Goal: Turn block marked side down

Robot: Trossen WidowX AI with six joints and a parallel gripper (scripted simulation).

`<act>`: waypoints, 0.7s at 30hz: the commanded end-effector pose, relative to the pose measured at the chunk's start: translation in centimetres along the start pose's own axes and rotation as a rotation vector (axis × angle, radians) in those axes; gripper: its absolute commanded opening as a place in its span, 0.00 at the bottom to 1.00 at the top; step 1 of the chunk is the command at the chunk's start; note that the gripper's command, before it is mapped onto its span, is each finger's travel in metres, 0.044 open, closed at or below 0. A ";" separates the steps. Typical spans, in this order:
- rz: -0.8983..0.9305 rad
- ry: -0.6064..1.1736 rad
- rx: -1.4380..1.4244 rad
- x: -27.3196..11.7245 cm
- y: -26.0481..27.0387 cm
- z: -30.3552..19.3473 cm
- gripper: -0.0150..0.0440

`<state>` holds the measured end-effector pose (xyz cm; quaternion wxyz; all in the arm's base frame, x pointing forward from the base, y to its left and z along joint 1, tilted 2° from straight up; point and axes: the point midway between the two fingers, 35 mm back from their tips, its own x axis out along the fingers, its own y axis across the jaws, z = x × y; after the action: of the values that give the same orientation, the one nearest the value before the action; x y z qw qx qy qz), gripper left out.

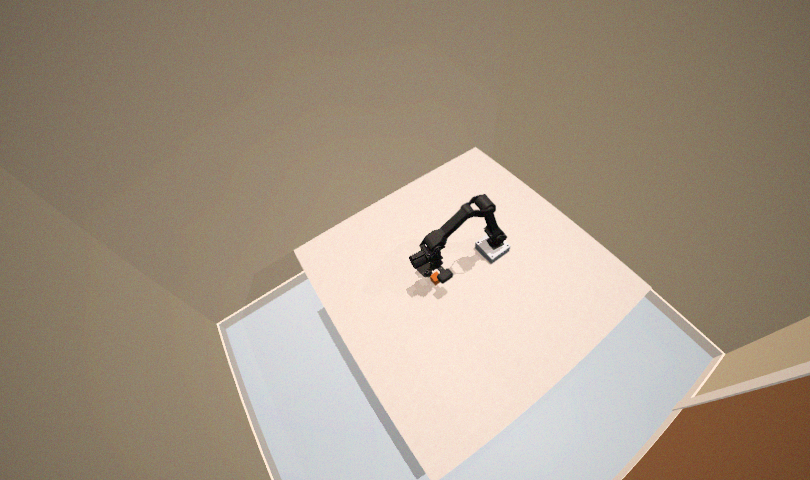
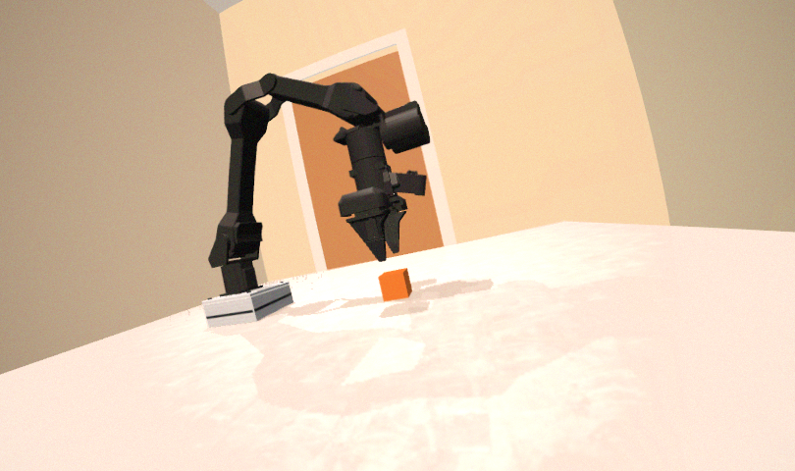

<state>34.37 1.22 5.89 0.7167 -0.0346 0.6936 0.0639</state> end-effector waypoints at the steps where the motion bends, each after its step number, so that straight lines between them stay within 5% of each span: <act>1: -0.006 0.000 0.005 1.0 -0.1 0.0 1.00; 21: -0.005 0.000 0.005 3.9 -0.1 0.0 1.00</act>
<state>34.51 1.36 2.51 0.7171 -0.0346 0.6931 0.0639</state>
